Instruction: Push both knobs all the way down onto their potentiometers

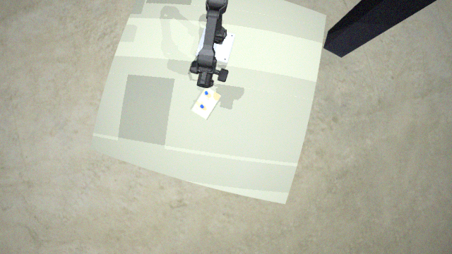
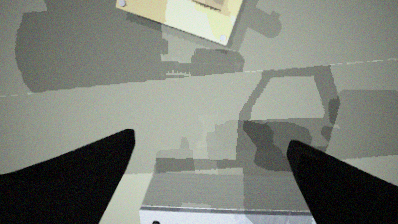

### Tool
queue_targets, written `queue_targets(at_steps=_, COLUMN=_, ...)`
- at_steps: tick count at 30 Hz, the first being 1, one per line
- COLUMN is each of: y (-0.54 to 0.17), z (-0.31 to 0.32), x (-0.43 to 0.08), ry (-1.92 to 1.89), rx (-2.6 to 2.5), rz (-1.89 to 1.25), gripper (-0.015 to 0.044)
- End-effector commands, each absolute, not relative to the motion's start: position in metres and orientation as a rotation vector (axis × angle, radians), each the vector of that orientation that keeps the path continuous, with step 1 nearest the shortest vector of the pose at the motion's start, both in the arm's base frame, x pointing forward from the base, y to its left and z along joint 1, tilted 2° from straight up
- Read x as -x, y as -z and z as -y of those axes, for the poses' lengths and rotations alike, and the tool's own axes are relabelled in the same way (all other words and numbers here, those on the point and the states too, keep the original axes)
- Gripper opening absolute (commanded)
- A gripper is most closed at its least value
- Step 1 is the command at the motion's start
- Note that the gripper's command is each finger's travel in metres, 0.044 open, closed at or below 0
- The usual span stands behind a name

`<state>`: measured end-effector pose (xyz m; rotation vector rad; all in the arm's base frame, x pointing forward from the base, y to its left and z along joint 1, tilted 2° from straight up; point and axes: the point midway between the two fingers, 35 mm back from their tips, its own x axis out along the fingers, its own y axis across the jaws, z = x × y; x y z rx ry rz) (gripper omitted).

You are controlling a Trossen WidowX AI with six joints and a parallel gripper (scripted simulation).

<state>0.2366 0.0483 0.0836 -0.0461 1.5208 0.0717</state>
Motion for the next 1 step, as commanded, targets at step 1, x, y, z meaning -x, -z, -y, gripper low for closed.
queue_targets(at_steps=1, y=-0.0837, z=-0.0479, x=-0.2363, ry=-0.066, rx=0.045, rz=-1.517, gripper=0.044)
